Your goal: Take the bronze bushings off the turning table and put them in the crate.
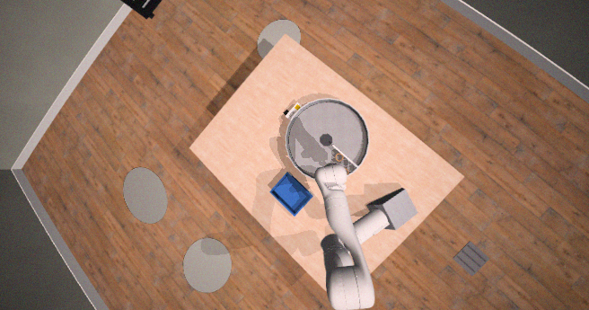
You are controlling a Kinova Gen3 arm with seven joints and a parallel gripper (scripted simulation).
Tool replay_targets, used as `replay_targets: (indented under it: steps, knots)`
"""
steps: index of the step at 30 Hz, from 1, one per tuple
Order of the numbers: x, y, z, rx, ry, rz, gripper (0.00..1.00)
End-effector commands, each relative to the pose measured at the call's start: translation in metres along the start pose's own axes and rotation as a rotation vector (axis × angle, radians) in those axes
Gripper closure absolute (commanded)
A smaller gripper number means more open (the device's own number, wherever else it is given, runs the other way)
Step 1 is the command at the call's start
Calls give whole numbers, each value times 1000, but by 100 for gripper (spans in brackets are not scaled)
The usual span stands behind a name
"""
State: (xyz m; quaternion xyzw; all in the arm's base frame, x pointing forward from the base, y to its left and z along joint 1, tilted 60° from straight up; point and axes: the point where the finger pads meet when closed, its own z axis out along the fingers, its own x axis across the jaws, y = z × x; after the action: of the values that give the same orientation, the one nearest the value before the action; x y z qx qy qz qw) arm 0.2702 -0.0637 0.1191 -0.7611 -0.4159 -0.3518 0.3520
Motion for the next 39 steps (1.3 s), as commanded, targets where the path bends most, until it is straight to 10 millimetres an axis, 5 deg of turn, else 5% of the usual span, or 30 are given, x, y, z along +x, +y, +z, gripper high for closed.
replay_targets:
  steps: [1,35,39]
  knots:
    - [0,0,0,-2,0,0,100]
    - [0,0,-15,-1,0,0,100]
    - [0,0,-36,-2,0,0,100]
